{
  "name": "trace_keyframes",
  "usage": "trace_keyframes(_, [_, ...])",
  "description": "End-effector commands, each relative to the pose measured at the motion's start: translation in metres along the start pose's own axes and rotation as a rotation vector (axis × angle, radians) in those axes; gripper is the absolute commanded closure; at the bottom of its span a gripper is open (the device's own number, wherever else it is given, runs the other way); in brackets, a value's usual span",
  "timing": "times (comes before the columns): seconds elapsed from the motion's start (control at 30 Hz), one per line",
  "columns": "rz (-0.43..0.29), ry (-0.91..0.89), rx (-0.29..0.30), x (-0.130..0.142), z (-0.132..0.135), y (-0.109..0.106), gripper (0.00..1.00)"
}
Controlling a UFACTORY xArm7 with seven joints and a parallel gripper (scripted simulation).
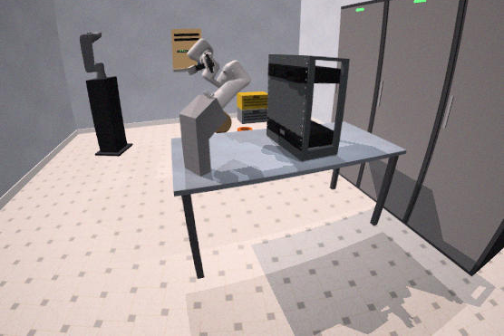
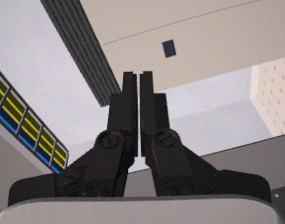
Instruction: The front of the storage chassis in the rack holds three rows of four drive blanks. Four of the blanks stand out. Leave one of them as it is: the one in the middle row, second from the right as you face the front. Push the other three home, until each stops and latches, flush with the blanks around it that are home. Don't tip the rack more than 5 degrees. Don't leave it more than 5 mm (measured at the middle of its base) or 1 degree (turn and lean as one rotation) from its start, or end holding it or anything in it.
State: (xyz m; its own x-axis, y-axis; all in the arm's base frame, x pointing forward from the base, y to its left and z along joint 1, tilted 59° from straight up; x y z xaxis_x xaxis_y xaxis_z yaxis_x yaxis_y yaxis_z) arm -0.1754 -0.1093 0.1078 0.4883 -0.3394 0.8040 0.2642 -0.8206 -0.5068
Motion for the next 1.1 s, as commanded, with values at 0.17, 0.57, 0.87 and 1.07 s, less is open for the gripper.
trace_keyframes(0.17, [0.278,0.023,-0.036,-0.045,-0.015,-0.046,1.0])
trace_keyframes(0.57, [0.556,0.048,-0.059,-0.079,-0.027,-0.104,1.0])
trace_keyframes(0.87, [0.832,0.069,-0.062,-0.1,-0.038,-0.168,1.0])
trace_keyframes(1.07, [0.997,0.076,-0.05,-0.107,-0.045,-0.206,1.0])
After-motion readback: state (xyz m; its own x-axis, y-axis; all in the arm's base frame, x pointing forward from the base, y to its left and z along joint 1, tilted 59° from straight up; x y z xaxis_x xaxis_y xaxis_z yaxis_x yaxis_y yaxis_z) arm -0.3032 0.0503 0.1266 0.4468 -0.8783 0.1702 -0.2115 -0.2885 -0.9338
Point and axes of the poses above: the point where the finger pads meet when closed, its own y axis out along the fingers, its own z axis across the jaws, x = y × z, the point moved 3 cm from there along -y, back along the fingers, and after that the axes turned 3 degrees about -y, right-handed, at the moved point
